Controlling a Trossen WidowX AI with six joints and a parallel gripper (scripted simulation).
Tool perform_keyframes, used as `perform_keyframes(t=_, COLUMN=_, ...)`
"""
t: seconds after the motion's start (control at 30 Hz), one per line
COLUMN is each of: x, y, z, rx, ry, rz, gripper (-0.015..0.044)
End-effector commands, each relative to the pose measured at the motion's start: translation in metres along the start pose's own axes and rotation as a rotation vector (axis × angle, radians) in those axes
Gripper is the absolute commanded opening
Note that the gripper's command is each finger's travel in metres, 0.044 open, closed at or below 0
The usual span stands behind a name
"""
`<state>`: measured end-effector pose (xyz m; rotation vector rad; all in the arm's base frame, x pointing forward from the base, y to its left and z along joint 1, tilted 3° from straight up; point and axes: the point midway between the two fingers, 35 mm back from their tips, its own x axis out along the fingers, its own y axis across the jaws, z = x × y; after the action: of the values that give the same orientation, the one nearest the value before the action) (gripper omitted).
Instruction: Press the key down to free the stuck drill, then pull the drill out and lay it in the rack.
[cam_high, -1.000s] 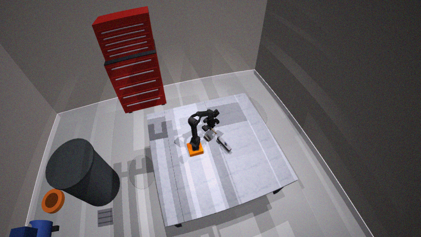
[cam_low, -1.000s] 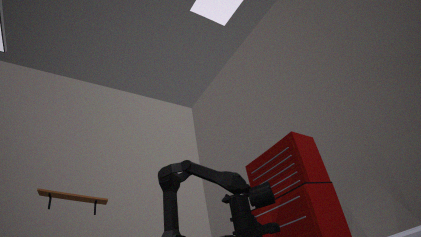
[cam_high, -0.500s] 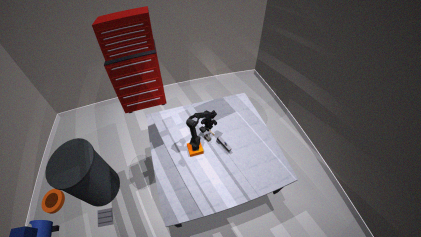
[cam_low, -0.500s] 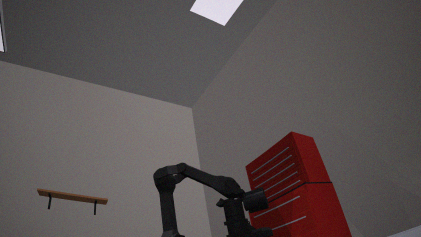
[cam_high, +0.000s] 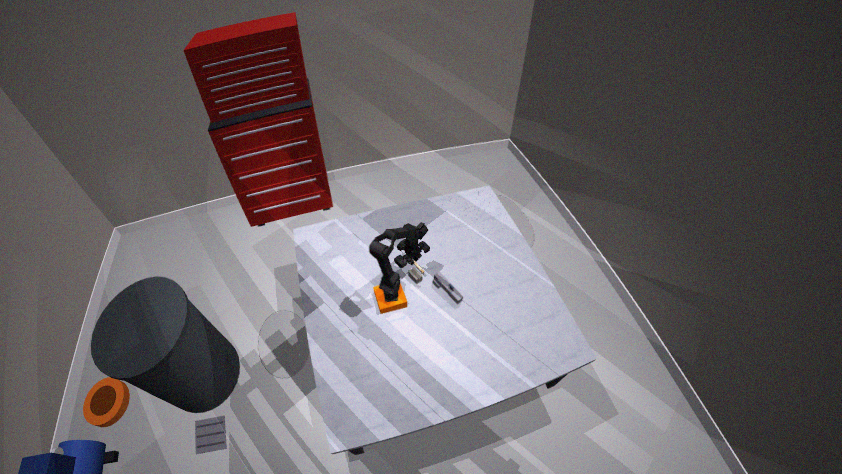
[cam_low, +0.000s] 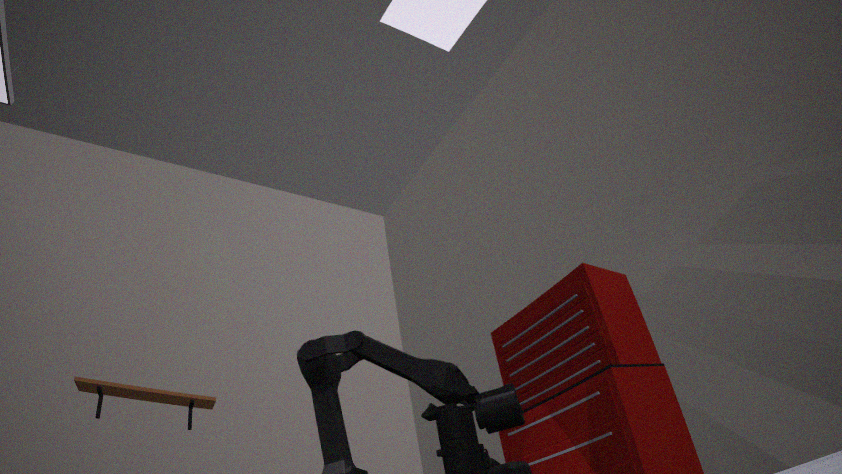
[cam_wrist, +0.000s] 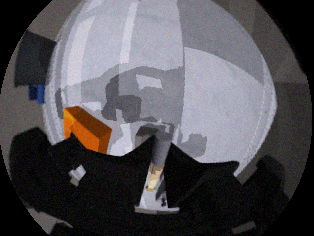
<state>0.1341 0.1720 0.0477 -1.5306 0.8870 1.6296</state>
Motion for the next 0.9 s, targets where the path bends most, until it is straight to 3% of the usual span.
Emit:
perform_keyframes(t=0.0, x=0.001, y=0.007, z=0.002, rx=0.005, ry=-0.003, rz=-0.003, gripper=0.0000)
perform_keyframes(t=0.87, x=0.029, y=0.017, z=0.004, rx=0.005, ry=-0.003, rz=-0.002, gripper=0.0000)
